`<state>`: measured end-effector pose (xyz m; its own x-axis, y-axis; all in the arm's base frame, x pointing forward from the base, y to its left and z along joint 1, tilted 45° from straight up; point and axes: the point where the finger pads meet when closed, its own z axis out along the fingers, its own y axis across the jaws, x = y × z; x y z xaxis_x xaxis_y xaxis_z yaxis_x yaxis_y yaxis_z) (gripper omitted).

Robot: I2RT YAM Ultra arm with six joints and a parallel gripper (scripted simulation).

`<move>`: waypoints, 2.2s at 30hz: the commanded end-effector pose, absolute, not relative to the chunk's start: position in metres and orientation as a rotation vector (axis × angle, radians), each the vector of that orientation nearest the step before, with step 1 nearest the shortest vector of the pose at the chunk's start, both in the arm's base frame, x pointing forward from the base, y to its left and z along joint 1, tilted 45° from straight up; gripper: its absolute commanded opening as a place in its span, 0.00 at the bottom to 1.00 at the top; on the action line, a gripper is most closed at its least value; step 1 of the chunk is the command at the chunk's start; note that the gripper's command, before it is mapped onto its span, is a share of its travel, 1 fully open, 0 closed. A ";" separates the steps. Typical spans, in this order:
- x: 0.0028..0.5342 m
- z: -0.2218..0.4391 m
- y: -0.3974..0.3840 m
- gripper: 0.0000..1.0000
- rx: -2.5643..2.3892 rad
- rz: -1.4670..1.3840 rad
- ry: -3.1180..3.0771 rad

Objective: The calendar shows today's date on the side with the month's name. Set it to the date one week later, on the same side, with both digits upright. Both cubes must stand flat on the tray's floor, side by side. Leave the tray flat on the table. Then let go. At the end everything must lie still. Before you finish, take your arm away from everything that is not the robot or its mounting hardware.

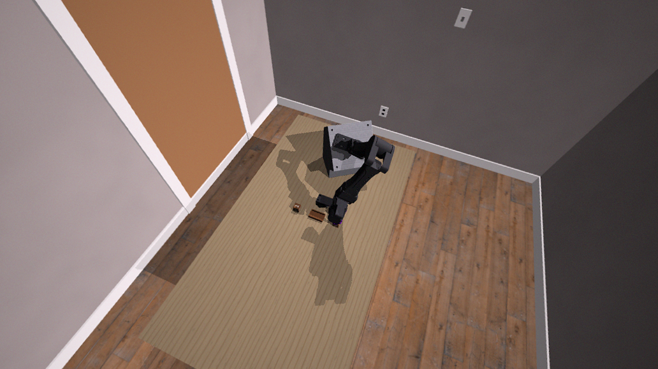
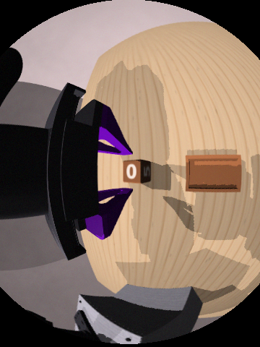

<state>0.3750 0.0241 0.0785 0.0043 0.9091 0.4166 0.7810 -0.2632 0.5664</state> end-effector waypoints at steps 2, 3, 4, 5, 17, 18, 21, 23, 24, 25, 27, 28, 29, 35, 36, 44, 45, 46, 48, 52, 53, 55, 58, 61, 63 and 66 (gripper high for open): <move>0.376 0.081 0.021 0.47 2.092 1.103 1.777; 0.376 0.081 0.021 0.47 2.092 1.103 1.777; 0.376 0.081 0.021 0.47 2.092 1.103 1.777; 0.376 0.081 0.021 0.47 2.092 1.103 1.777; 0.379 0.078 0.023 0.47 2.092 1.103 1.777; 0.380 0.077 0.024 0.47 2.092 1.103 1.777; 0.383 0.073 0.025 0.47 2.092 1.103 1.777; 0.386 0.071 0.026 0.47 2.092 1.103 1.777; 0.387 0.069 0.027 0.47 2.093 1.103 1.777; 0.388 0.068 0.027 0.47 2.093 1.103 1.777; 0.388 0.068 0.027 0.47 2.093 1.103 1.777; 0.389 0.067 0.028 0.47 2.093 1.103 1.777; 0.390 0.066 0.028 0.47 2.093 1.103 1.777; 0.394 0.061 0.031 0.47 2.093 1.103 1.777; 0.395 0.061 0.031 0.47 2.093 1.103 1.777; 0.395 0.060 0.031 0.47 2.093 1.103 1.777; 0.395 0.060 0.031 0.47 2.093 1.103 1.777; 0.395 0.060 0.031 0.47 2.093 1.103 1.777; 0.395 0.060 0.031 0.47 2.093 1.103 1.777; 0.395 0.060 0.031 0.47 2.093 1.103 1.777; 0.395 0.060 0.031 0.47 2.093 1.103 1.777; 0.395 0.060 0.031 0.47 2.093 1.103 1.777; 0.395 0.060 0.031 0.47 2.093 1.103 1.777; 0.395 0.060 0.031 0.47 2.093 1.103 1.777; 0.395 0.060 0.031 0.47 2.093 1.103 1.777; 0.395 0.060 0.031 0.47 2.093 1.103 1.777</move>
<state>0.3932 0.0336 0.0576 0.0032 0.9074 0.4203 0.7816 -0.2644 0.5649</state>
